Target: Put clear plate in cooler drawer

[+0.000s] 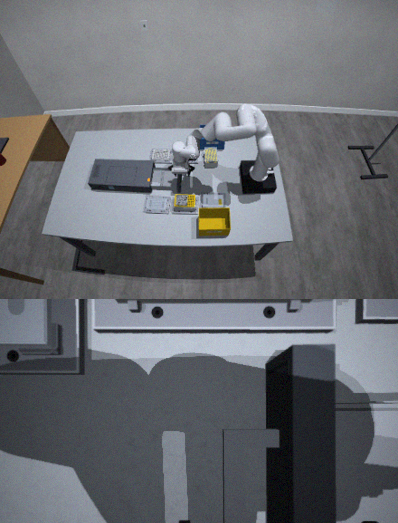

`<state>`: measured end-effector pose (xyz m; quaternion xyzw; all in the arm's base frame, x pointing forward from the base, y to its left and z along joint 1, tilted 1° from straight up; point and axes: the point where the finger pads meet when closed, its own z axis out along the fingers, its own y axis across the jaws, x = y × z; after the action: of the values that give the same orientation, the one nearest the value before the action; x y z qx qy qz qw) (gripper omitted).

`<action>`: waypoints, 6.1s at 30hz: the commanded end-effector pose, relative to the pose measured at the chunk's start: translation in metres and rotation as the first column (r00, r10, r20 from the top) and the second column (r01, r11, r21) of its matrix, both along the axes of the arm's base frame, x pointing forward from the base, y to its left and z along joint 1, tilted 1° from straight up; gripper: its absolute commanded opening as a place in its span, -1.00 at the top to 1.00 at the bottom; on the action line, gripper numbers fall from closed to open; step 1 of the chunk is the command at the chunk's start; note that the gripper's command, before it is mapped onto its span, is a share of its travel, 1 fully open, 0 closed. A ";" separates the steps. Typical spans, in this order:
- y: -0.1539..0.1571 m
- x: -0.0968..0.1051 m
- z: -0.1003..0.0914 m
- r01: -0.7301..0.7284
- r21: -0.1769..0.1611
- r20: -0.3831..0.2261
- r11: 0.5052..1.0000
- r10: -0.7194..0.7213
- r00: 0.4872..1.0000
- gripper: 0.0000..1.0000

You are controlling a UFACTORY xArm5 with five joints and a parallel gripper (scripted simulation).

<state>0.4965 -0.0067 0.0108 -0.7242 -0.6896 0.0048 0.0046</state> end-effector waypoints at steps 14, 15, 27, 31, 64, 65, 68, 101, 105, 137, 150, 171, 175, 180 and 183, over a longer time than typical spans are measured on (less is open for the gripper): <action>0.000 0.002 0.029 0.000 -0.003 0.005 1.000 0.000 1.000 -0.76; 0.000 0.002 0.030 0.000 -0.003 0.005 1.000 0.000 1.000 -0.76; 0.000 0.002 0.047 0.000 -0.003 0.005 1.000 0.000 1.000 -0.76; 0.000 0.002 0.054 0.000 -0.003 0.005 1.000 0.000 1.000 -0.76; 0.000 0.003 0.094 0.000 -0.003 0.005 1.000 0.000 1.000 -0.76; 0.000 0.003 0.094 0.000 -0.003 0.005 1.000 0.000 1.000 -0.76; 0.000 0.003 0.094 0.000 -0.003 0.005 1.000 0.000 1.000 -0.76; 0.103 0.098 0.082 0.804 -0.007 0.010 0.595 -0.804 0.595 -1.00; 0.110 0.105 0.082 0.841 -0.008 0.010 0.540 -0.841 0.540 -1.00; 0.177 0.167 0.074 1.000 -0.007 0.015 -0.021 -1.000 -0.021 -1.00; 0.177 0.167 0.068 1.000 -0.007 0.015 -0.021 -1.000 -0.021 -1.00; 0.177 0.166 0.038 1.000 -0.007 0.015 -0.021 -1.000 -0.021 -1.00; 0.177 0.166 0.033 1.000 -0.007 0.015 -0.021 -1.000 -0.021 -1.00; 0.177 0.166 0.024 1.000 -0.007 0.015 -0.021 -1.000 -0.021 -1.00; 0.177 0.166 0.019 1.000 -0.007 0.015 -0.021 -1.000 -0.021 -1.00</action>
<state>0.6609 0.1697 0.0335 -0.9994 0.0349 0.0069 -0.0020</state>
